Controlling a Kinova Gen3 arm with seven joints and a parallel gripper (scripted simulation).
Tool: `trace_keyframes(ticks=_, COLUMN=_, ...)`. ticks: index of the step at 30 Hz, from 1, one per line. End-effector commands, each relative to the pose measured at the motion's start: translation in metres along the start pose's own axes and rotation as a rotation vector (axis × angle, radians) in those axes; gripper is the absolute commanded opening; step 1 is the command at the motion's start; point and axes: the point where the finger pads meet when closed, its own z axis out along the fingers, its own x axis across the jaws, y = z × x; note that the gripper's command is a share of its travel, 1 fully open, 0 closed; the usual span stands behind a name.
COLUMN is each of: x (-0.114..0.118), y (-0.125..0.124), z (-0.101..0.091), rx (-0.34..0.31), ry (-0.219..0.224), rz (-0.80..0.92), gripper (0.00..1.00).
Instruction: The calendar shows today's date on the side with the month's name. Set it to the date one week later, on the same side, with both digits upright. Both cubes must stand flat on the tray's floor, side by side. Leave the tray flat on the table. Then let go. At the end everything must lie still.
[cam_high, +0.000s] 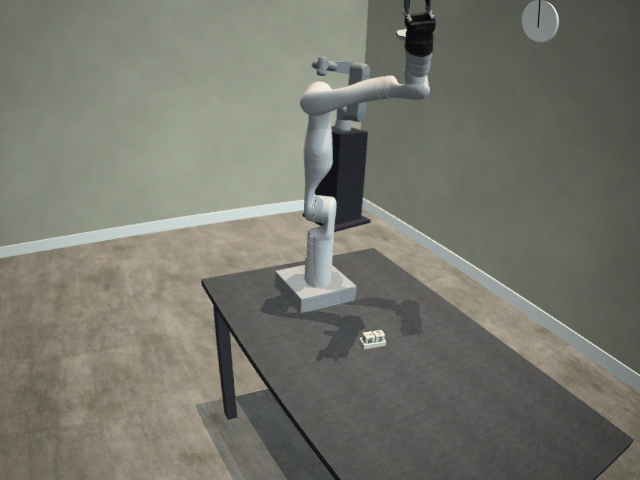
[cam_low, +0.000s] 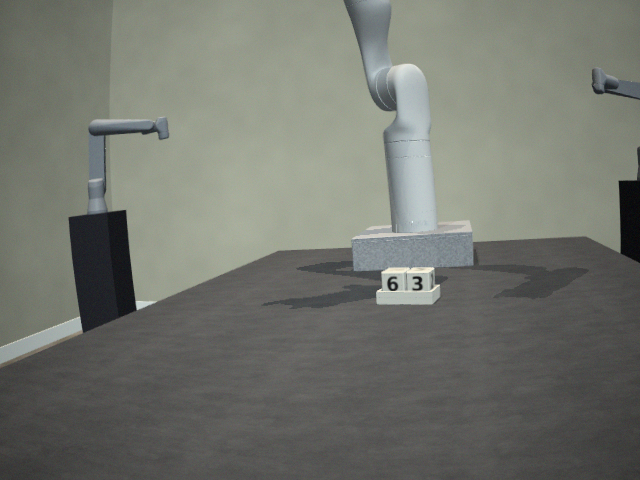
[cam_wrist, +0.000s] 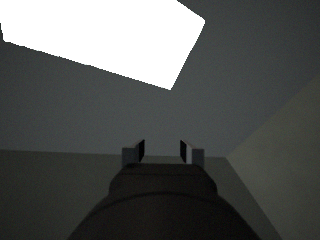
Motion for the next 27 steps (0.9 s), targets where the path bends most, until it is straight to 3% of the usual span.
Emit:
trace_keyframes(ticks=1, x=0.0, y=-0.001, z=0.0, rx=0.001, ry=0.0, rz=0.001, gripper=1.0)
trace_keyframes(ticks=20, x=0.0, y=0.0, z=0.0, rx=0.0, ry=0.0, rz=0.0, gripper=1.0)
trace_keyframes(ticks=27, x=0.004, y=0.025, z=0.001, rx=-0.047, ry=0.004, rz=-0.002, gripper=1.0)
